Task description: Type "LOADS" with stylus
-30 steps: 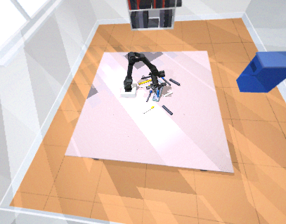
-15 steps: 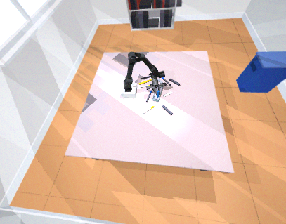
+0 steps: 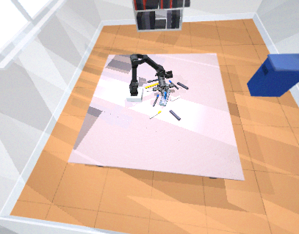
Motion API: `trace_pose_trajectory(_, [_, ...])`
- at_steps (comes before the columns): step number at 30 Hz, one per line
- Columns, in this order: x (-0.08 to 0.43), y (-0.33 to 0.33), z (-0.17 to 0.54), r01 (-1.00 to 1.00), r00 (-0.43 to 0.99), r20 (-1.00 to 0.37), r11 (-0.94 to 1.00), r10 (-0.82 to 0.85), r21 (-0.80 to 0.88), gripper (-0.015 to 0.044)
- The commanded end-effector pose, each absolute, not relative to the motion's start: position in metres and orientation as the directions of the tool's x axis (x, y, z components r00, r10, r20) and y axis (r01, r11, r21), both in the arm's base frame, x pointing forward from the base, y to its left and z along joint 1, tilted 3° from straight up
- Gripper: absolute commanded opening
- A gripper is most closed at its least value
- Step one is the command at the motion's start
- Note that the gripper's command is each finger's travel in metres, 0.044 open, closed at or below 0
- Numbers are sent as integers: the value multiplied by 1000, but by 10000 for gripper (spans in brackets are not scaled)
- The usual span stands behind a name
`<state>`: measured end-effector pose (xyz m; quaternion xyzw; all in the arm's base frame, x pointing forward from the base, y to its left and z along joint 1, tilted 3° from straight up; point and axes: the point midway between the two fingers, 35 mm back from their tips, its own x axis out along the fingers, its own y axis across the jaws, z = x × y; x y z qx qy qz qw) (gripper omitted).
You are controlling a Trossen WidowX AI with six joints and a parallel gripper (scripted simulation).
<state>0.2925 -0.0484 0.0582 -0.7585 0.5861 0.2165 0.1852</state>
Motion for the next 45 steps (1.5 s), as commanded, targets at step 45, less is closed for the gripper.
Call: trace_pose_trajectory(45, [310, 87, 65, -969, 218, -552, -246, -805, -25, 0])
